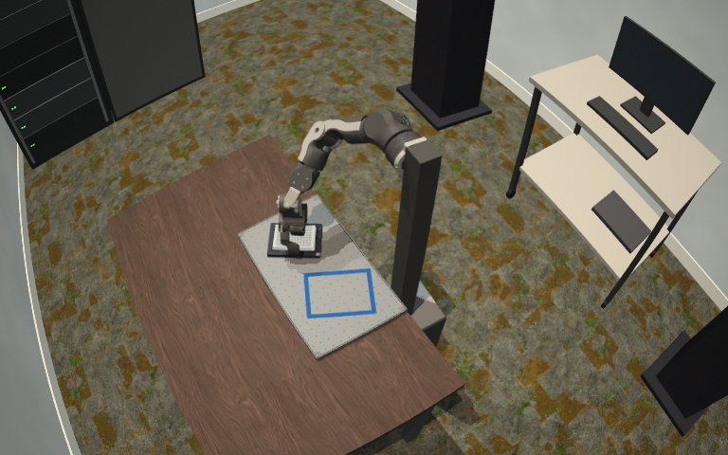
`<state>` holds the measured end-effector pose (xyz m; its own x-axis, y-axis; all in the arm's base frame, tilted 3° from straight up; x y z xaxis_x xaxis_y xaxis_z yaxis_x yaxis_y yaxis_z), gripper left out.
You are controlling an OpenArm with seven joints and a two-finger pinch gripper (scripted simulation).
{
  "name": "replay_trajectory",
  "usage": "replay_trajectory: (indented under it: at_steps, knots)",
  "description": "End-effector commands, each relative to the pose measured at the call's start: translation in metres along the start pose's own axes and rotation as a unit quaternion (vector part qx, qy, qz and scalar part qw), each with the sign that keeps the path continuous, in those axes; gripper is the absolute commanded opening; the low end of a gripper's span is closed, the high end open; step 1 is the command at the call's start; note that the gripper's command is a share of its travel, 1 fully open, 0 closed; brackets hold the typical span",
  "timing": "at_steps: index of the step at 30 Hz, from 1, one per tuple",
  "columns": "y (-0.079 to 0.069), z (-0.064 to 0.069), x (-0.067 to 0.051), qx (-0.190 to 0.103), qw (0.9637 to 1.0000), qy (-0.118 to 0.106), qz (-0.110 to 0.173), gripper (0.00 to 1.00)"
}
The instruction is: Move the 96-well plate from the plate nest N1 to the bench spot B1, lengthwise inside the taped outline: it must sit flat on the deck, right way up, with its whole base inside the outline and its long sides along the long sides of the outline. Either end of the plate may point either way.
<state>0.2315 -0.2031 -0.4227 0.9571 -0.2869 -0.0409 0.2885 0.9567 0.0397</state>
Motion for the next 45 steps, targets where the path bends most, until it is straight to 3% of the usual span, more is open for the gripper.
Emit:
replay_trajectory:
  at_steps: [1, 8, 37, 45]
  knots:
    - [-0.0008, 0.0006, 0.0004, -0.001, 1.0000, 0.000, 0.000, 0.77]
    - [-0.0021, -0.0019, -0.0051, -0.004, 1.0000, 0.003, 0.001, 0.77]
    - [-0.0003, 0.0014, -0.0012, -0.002, 1.0000, 0.001, 0.001, 0.77]
    - [-0.0017, -0.0009, -0.0051, -0.002, 1.0000, 0.002, 0.001, 0.77]
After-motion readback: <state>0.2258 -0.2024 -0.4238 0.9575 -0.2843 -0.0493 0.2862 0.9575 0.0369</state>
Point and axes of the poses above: the point where the finger pads meet when closed, its own z axis back along the fingers, its own y axis across the jaws, x = y × z, the point moved 1 cm from there along z, back along the fingers, and after that the axes turned 13 degrees about z, right-handed, at the moved point
